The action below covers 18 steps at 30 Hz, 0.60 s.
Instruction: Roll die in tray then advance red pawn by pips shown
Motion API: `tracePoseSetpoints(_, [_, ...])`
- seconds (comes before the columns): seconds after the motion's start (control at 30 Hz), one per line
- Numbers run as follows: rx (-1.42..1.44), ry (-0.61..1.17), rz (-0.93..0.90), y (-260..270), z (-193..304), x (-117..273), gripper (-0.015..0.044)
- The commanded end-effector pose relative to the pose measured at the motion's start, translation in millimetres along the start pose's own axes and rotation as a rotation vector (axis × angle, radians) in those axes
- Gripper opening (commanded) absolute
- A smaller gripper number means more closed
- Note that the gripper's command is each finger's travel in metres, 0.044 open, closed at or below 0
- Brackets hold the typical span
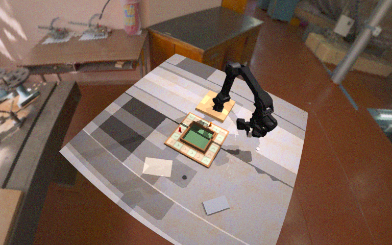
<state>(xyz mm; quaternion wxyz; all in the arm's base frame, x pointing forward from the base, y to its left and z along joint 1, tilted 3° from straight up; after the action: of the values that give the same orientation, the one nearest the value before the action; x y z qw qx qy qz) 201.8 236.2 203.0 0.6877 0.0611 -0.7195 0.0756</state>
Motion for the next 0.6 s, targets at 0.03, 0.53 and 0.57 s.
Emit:
tracePoseSetpoints(0.03, [-0.006,-0.002,0.003,-1.6,0.5,9.2,0.0000])
tracePoseSetpoints(0.53, [-0.102,-0.005,0.011,-69.4,-27.6,0.5,0.0000])
tracePoseSetpoints(0.57, [-0.106,-0.005,0.013,-74.0,-28.7,-0.1,0.0000])
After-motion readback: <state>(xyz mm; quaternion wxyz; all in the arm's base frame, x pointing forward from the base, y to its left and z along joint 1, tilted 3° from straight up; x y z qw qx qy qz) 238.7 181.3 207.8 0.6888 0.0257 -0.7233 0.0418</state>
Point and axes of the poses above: the point midway between the two fingers, 35 mm back from their tips, its own x axis back along the fingers, its own y axis across the jaws, z = x × y, the point moved 7 cm from there along x, back along the fingers, and after that the axes turned 8 degrees about -x, right-handed, at the moved point
